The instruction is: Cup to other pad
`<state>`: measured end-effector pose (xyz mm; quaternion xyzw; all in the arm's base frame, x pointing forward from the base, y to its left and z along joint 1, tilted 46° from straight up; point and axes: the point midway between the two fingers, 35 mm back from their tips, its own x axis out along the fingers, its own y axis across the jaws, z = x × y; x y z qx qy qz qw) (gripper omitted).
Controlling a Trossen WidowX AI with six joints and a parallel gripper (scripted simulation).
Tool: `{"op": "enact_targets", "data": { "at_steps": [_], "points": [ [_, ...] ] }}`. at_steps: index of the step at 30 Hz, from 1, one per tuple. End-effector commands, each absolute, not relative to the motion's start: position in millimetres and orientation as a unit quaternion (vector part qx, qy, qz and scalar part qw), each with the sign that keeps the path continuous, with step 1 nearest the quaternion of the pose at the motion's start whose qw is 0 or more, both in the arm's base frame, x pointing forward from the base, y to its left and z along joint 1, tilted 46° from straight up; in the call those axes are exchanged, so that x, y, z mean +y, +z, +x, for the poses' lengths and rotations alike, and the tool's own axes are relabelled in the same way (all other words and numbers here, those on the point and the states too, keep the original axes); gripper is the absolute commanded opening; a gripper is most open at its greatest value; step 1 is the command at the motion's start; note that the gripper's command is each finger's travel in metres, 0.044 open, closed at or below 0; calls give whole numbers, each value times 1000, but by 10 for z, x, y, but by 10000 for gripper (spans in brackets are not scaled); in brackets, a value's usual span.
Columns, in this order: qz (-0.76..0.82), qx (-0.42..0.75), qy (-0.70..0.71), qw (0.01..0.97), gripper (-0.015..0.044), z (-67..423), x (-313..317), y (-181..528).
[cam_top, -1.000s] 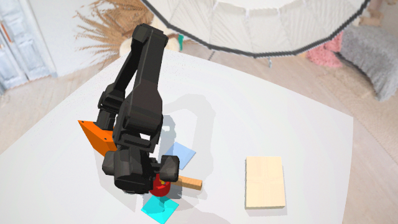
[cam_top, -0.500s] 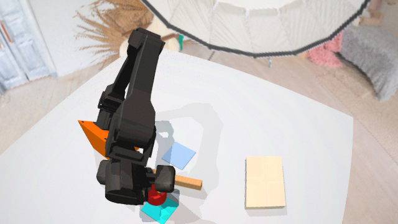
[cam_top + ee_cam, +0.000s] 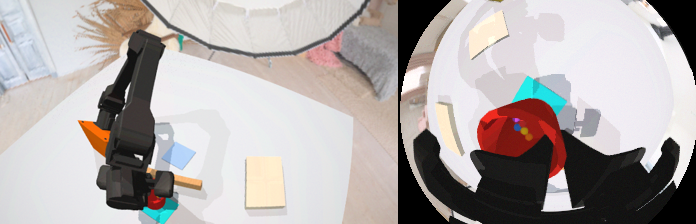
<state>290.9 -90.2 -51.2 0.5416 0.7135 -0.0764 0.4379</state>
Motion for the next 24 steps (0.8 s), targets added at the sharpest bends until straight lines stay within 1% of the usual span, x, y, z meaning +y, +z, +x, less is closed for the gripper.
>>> {"op": "enact_targets", "data": {
  "at_steps": [1,24],
  "points": [
    [544,712,-77,436,0,2913,-857,-555],
    [545,712,-76,436,0,2901,-593,-834]
  ]
}}
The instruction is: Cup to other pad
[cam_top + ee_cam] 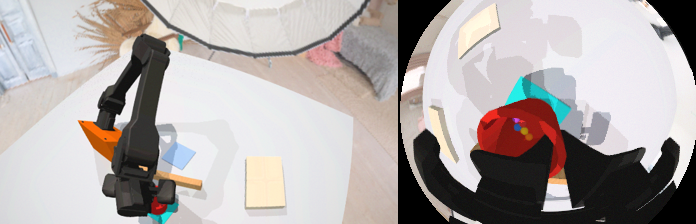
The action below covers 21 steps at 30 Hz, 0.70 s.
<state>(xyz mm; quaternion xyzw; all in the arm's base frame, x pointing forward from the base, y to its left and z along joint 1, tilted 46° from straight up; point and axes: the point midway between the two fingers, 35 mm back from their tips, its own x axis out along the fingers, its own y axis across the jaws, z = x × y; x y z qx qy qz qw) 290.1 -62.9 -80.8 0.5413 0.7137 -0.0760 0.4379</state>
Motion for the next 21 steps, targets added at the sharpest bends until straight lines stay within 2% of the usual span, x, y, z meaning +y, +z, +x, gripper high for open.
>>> {"op": "enact_targets", "data": {
  "at_steps": [1,14,19,21],
  "points": [
    [545,712,-76,436,0,2901,-587,-840],
    [541,714,-76,437,0,2898,-608,-827],
    [541,714,-76,437,128,2898,-608,-827],
    [541,714,-76,437,128,2898,-608,-827]
  ]
}}
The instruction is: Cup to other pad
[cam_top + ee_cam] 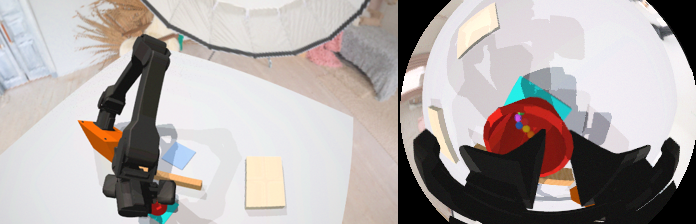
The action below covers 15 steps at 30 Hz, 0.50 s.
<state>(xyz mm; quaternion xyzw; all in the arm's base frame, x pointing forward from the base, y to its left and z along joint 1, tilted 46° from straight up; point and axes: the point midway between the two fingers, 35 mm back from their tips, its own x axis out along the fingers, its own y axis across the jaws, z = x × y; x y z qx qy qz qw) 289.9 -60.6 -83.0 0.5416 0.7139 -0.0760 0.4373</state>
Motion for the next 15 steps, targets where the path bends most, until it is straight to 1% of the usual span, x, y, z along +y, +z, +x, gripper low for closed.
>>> {"op": "enact_targets", "data": {
  "at_steps": [1,15],
  "points": [
    [541,714,-76,437,128,2898,-608,-827],
    [542,713,-76,437,128,2912,-740,-703]
  ]
}}
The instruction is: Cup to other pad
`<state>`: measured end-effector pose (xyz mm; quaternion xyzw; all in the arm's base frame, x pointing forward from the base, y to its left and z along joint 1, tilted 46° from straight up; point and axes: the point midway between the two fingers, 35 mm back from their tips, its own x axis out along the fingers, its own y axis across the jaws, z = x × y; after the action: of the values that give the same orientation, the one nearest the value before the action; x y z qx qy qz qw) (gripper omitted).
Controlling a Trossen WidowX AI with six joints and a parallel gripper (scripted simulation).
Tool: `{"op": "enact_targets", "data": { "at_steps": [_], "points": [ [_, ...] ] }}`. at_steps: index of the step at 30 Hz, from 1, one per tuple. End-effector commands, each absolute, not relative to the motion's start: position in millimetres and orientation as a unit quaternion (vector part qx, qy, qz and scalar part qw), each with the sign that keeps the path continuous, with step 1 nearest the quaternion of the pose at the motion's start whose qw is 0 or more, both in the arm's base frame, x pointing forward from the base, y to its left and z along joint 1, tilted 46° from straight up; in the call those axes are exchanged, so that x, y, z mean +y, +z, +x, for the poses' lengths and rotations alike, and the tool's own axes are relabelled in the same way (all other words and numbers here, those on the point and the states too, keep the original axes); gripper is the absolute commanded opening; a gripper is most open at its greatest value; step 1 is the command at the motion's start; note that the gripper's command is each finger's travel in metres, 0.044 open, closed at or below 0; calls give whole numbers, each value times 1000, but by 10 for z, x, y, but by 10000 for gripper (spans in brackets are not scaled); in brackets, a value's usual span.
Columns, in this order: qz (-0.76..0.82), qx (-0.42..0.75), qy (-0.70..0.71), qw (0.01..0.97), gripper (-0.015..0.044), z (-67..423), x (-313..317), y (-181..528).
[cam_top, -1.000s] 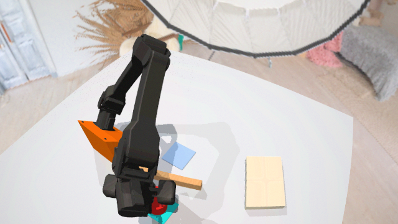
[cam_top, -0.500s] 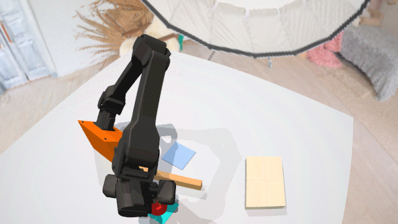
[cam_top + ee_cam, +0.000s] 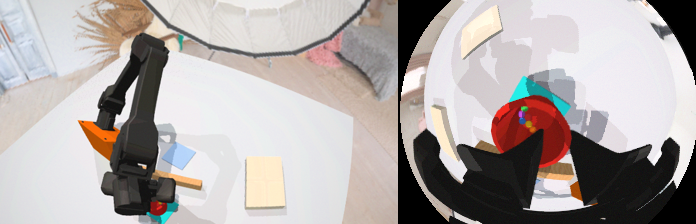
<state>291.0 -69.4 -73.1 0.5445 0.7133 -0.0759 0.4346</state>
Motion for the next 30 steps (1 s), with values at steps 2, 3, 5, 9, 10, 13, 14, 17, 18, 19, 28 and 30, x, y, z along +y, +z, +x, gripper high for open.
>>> {"op": "enact_targets", "data": {
  "at_steps": [2,3,5,9,10,13,14,17,18,19,28,30],
  "points": [
    [542,713,-77,437,128,2915,-762,-681],
    [542,713,-77,437,128,2916,-773,-670],
    [543,713,-77,437,128,2917,-794,-648],
    [543,713,-77,437,128,2921,-836,-605],
    [543,713,-77,437,128,2922,-847,-594],
    [543,713,-77,437,128,2924,-878,-560],
    [543,713,-77,437,128,2925,-888,-549],
    [544,713,-77,437,128,2927,-918,-514],
    [544,713,-77,436,128,2928,-927,-502],
    [544,713,-77,436,128,2929,-936,-490],
    [547,712,-77,434,285,2931,-922,-486],
    [547,712,-77,434,338,2931,-922,-486]
  ]
}}
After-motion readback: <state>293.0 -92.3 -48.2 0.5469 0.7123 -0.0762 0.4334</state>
